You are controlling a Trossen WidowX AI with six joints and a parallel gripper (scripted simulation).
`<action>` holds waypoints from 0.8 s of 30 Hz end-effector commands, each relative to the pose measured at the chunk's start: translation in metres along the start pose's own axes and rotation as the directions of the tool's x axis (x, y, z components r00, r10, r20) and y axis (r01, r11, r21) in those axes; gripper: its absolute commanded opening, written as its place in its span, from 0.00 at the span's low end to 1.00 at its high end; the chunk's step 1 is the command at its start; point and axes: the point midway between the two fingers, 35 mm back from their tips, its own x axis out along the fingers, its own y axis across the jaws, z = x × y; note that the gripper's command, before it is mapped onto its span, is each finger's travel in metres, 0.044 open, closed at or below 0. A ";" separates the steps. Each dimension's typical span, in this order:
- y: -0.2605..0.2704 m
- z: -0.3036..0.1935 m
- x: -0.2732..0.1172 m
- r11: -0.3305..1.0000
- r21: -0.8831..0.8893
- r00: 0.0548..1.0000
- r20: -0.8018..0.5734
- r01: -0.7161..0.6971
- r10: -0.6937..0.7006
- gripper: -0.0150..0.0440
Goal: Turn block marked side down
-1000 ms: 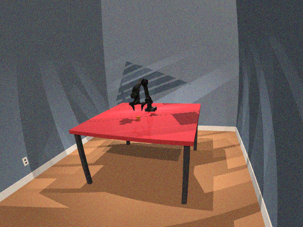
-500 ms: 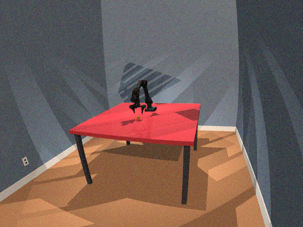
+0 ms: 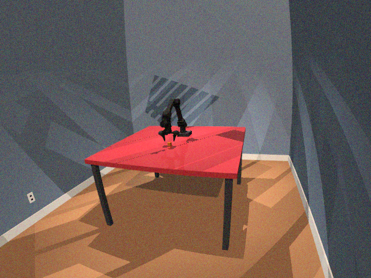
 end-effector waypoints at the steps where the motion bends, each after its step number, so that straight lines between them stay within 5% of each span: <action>1: -0.001 -0.001 0.009 1.000 0.002 1.000 -0.004 0.006 -0.006 1.00; 13: -0.001 -0.002 0.026 1.000 0.002 1.000 -0.004 0.006 -0.006 1.00; 24: -0.001 -0.002 0.026 1.000 0.002 1.000 -0.004 0.006 -0.006 0.51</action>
